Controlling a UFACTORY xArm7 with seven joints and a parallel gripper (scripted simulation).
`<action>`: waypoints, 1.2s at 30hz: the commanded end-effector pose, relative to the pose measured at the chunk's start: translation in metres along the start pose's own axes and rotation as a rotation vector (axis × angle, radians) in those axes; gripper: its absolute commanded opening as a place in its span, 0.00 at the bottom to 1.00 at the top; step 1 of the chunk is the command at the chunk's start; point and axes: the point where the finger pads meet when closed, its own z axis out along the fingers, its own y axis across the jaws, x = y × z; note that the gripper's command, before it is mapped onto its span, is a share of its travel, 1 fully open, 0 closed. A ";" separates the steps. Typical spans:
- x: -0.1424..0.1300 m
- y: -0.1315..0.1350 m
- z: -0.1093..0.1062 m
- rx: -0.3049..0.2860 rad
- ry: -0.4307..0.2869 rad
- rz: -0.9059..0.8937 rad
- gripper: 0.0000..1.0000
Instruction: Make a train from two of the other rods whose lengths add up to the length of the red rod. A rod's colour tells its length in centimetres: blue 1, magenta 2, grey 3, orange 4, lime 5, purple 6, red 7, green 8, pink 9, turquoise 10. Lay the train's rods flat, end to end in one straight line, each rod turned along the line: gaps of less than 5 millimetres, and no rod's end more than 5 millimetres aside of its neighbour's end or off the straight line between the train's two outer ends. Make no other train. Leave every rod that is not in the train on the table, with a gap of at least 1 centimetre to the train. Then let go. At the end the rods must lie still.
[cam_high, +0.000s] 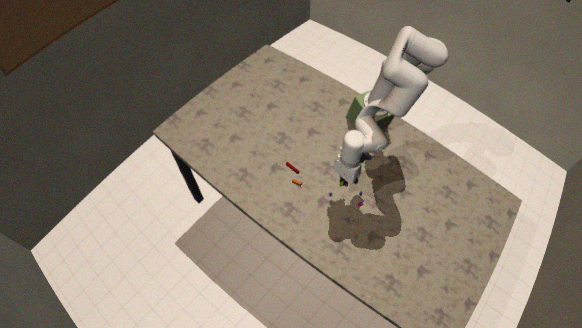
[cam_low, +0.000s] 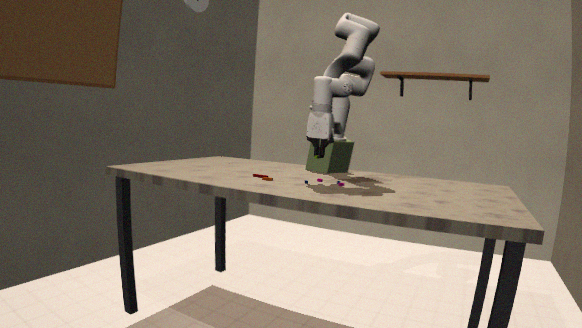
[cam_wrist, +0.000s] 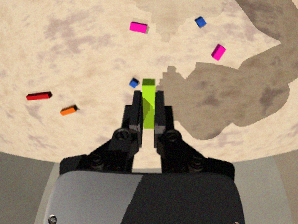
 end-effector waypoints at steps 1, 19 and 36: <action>-0.002 0.004 -0.001 -0.016 -0.009 -0.166 0.04; -0.005 0.019 -0.002 -0.013 -0.015 -0.705 0.04; -0.008 0.032 -0.003 -0.007 -0.021 -1.212 0.04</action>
